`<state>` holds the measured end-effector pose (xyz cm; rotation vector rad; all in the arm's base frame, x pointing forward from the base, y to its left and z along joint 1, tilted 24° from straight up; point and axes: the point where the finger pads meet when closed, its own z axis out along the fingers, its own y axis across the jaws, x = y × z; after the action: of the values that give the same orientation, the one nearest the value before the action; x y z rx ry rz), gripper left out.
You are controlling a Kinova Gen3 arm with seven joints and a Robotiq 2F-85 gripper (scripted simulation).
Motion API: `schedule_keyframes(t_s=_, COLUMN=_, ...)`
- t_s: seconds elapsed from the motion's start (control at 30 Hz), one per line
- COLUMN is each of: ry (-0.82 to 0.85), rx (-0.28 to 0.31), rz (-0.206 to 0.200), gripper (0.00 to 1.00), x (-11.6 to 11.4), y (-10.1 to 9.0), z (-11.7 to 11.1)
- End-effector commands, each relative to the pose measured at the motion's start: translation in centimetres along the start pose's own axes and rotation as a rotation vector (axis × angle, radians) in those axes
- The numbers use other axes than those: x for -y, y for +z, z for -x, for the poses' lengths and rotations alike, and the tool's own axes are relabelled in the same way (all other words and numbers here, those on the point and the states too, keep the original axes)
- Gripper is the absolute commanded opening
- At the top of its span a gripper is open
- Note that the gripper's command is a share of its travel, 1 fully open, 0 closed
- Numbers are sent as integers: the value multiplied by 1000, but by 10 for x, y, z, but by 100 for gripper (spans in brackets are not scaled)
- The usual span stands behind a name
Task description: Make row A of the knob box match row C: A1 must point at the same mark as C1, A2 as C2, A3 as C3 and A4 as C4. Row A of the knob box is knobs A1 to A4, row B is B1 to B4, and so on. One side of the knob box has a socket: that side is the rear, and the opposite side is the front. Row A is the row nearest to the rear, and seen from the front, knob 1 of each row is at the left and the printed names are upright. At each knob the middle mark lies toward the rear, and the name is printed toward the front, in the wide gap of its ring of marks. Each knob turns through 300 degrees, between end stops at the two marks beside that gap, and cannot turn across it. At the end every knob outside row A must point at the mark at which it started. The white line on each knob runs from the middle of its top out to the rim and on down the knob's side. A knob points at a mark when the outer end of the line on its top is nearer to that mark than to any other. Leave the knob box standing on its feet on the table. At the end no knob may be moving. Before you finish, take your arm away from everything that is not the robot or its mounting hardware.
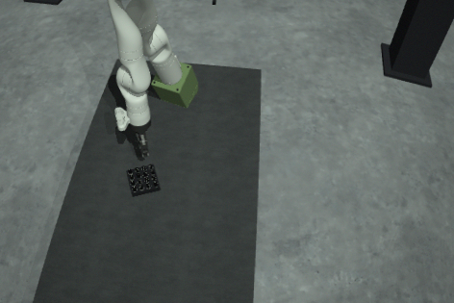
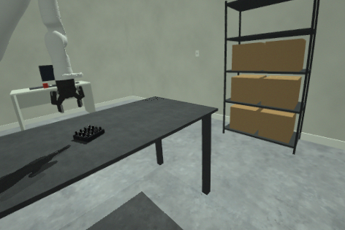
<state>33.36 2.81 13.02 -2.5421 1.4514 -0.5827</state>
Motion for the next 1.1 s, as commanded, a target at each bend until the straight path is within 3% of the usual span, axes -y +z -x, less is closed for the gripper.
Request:
schedule_keyframes(t_s=0.0, ry=-31, rx=9, rz=0, gripper=100, x=5, y=-7, z=11)
schedule_keyframes(t_s=1.07, ry=-30, rx=9, rz=1, gripper=100, x=4, y=-32, z=10)
